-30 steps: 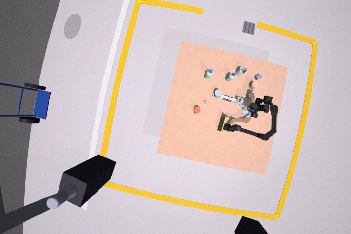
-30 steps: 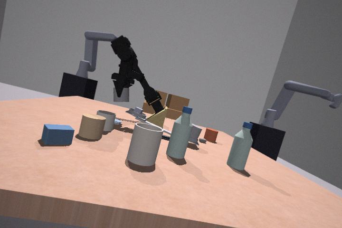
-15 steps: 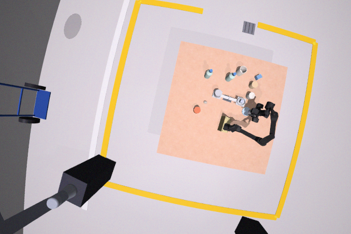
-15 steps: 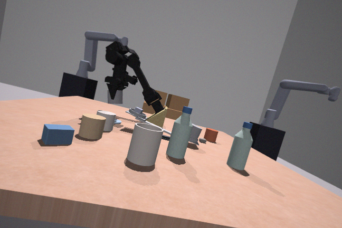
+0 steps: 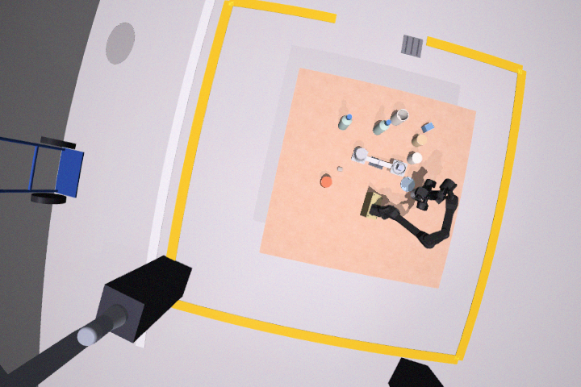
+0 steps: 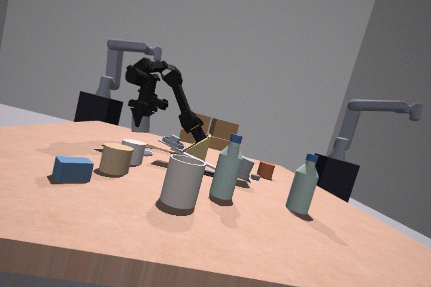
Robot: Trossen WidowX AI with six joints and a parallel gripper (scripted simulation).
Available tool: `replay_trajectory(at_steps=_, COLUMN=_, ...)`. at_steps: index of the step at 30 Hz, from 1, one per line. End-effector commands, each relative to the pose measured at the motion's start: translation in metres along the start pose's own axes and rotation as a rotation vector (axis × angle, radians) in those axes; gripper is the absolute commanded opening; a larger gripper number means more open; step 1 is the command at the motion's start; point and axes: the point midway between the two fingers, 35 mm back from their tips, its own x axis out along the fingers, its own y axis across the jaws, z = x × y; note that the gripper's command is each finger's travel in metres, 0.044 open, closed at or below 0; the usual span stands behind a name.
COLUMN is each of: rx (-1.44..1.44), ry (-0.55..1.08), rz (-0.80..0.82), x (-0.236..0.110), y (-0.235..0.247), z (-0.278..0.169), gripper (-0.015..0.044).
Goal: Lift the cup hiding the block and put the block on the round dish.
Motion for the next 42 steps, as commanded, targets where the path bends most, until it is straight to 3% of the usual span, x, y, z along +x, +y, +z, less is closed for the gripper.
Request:
replay_trajectory(at_steps=1, rx=-0.006, ry=0.01, rz=0.002, x=0.005, y=0.014, z=-0.005, gripper=0.0)
replay_trajectory(at_steps=9, rx=-0.007, ry=0.039, rz=0.006, x=0.009, y=0.036, z=-0.014, gripper=0.0)
replay_trajectory(at_steps=42, rx=-0.007, ry=0.044, rz=0.007, x=0.062, y=0.036, z=-0.017, gripper=0.0)
